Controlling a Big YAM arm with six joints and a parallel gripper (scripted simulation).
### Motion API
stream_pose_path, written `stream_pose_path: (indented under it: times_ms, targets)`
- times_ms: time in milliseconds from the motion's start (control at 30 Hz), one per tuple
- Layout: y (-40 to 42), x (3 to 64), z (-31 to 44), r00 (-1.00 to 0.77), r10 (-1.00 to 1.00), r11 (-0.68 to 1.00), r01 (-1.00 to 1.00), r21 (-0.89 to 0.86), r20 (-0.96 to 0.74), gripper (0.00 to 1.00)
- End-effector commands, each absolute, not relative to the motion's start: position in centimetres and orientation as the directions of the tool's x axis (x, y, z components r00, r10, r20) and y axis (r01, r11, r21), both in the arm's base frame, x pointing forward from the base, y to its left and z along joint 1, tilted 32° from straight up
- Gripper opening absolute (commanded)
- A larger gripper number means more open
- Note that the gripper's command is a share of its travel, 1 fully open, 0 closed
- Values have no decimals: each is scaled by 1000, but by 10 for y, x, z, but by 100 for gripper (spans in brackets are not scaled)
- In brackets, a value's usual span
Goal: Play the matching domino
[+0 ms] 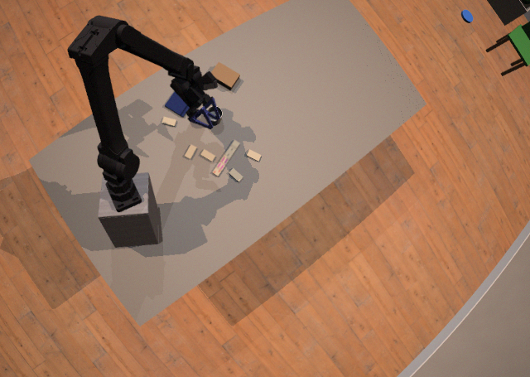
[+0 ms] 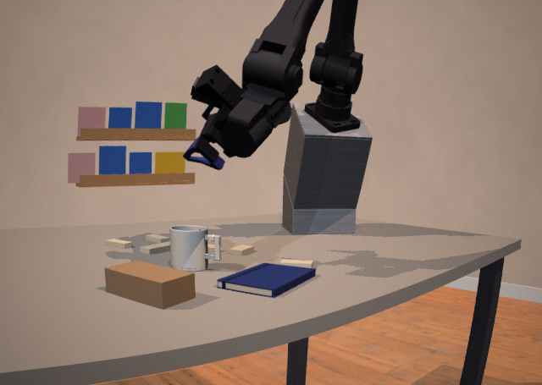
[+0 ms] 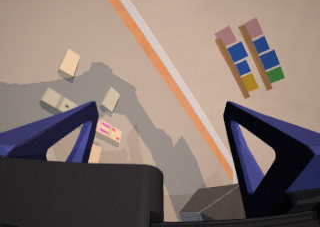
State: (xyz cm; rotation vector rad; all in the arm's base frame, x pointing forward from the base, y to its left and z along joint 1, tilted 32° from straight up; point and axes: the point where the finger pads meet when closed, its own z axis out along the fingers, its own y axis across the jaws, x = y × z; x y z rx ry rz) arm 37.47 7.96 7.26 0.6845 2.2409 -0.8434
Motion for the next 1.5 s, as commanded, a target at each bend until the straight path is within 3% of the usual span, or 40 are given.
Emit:
stream_pose_path:
  times_ms: [0, 1133, 1467]
  targets:
    - [79, 376, 75, -655, 242, 658, 653, -375, -716, 100]
    - [79, 395, 80, -664, 318, 714, 637, -291, -677, 100]
    - [80, 431, 111, -640, 370, 772, 615, -161, -673, 100]
